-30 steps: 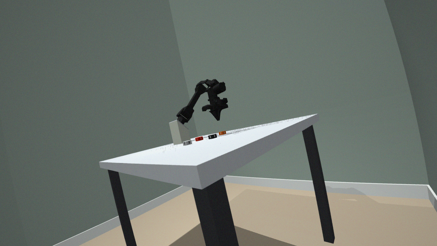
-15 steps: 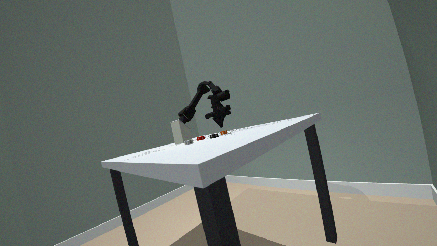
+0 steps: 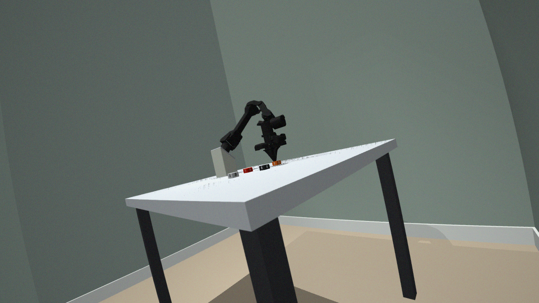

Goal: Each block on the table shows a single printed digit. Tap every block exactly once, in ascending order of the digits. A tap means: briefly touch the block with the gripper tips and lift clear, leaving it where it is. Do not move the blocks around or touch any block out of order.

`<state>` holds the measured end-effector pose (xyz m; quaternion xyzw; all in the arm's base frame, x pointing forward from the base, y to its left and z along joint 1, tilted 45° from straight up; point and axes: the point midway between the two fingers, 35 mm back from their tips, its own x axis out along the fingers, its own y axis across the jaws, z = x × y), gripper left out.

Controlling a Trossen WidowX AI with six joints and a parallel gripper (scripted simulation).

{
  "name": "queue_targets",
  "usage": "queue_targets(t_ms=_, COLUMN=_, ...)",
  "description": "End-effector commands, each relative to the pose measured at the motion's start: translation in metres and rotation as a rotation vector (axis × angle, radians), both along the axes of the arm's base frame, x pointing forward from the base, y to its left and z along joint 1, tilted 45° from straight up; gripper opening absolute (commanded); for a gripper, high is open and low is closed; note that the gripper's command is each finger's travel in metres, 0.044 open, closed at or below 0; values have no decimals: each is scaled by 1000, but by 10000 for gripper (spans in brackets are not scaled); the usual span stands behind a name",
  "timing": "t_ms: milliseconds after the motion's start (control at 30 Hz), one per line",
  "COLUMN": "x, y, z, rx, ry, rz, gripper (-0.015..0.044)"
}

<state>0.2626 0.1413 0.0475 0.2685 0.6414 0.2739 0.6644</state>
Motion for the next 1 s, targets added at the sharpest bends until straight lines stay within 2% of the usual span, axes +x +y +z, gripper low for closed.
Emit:
queue_targets(t_ms=0, x=-3, y=2, z=-6, rx=-3, ry=21, rz=-3, gripper=20)
queue_targets(t_ms=500, x=-3, y=-22, z=16, rx=-5, ry=21, rz=-3, gripper=20)
queue_targets(t_ms=700, x=-4, y=-75, z=70, rx=-9, ry=22, rz=-3, gripper=20)
queue_targets(t_ms=967, x=-3, y=-79, z=70, rx=-10, ry=22, rz=-3, gripper=20)
